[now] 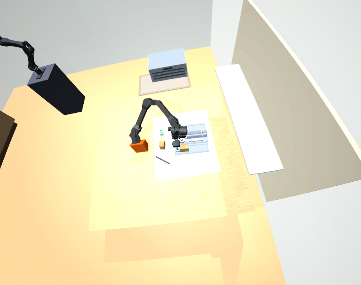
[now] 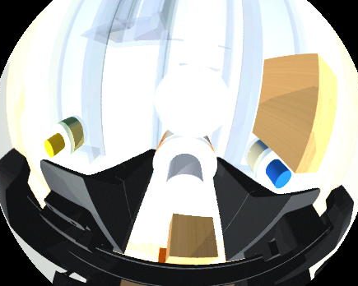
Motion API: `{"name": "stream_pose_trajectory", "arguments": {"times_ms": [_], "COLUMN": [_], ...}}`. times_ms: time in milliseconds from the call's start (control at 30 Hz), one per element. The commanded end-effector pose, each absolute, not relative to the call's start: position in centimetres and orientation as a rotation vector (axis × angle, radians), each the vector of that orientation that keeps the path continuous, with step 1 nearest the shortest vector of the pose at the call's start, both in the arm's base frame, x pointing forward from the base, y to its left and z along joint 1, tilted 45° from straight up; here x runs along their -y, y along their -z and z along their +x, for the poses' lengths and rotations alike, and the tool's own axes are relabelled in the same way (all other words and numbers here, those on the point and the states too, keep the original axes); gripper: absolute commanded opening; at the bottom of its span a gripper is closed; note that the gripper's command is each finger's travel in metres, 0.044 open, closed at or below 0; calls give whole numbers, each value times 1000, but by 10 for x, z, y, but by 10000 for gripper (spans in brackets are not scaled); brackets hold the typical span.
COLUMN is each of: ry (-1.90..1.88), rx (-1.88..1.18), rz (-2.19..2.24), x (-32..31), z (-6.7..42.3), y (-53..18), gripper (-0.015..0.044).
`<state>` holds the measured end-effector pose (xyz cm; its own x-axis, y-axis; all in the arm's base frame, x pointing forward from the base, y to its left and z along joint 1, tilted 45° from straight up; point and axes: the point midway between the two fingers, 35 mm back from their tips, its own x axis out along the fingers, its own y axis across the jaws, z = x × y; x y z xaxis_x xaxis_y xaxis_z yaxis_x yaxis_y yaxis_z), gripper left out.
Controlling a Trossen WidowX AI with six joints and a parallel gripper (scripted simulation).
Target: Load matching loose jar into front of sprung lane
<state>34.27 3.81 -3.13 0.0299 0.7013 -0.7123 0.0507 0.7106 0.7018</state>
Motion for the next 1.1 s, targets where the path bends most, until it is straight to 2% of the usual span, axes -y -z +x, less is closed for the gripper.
{"name": "stream_pose_trajectory", "arguments": {"times_ms": [0,533,900,933,1067], "ry": [-567,-567,-567,-567,-566], "rx": [-1467,-1467,-1467,-1467,-1467], "rz": [658,658,658,658,657], "x": [-39,-38,-38,-38,-34], "z": [343,341,342,342,342], "y": [31,31,32,32,28], "gripper": [0,0,289,308,308]}}
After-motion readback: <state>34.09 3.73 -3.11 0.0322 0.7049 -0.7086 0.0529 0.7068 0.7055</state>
